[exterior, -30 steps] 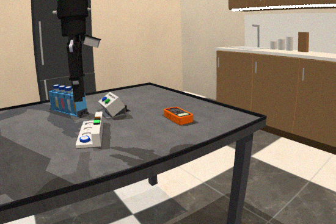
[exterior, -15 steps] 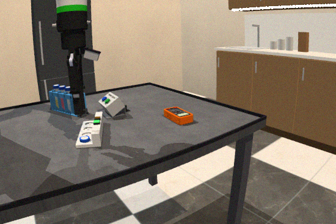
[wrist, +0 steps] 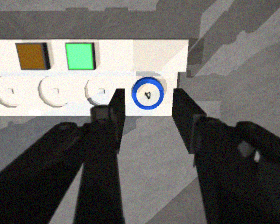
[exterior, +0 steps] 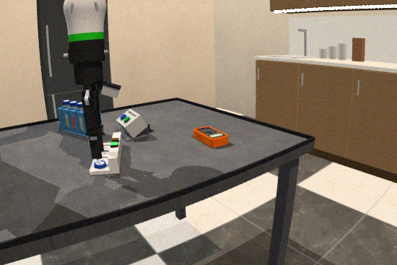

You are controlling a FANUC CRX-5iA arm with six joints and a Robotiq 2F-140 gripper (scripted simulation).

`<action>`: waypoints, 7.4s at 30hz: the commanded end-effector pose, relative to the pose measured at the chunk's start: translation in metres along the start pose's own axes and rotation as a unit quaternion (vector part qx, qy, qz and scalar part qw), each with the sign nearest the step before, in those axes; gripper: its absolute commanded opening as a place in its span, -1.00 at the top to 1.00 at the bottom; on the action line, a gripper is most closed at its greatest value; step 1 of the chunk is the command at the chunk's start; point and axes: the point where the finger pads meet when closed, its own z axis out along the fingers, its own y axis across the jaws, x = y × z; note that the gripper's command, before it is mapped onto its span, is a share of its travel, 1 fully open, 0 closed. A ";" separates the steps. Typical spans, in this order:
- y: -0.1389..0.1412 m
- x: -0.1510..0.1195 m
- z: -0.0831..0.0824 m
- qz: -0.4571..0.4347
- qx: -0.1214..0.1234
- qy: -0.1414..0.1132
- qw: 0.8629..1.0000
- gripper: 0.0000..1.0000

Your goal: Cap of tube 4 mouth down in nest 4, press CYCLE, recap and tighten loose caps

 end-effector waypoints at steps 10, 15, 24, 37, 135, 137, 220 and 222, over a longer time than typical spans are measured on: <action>0.000 0.001 0.021 0.000 0.000 0.001 1.000 0.27; 0.000 0.001 0.023 0.000 0.000 0.001 1.000 0.27; 0.000 0.001 0.027 0.000 0.000 0.001 1.000 0.27; 0.000 0.001 0.030 0.000 0.000 0.001 1.000 0.41; -0.325 -0.070 -0.110 0.588 0.001 0.000 0.809 0.41; -0.326 -0.071 -0.110 0.588 0.001 0.000 0.809 0.41; -0.326 -0.071 -0.070 0.452 0.001 0.000 0.892 0.18; -0.326 -0.071 -0.069 0.416 0.001 0.000 0.909 0.18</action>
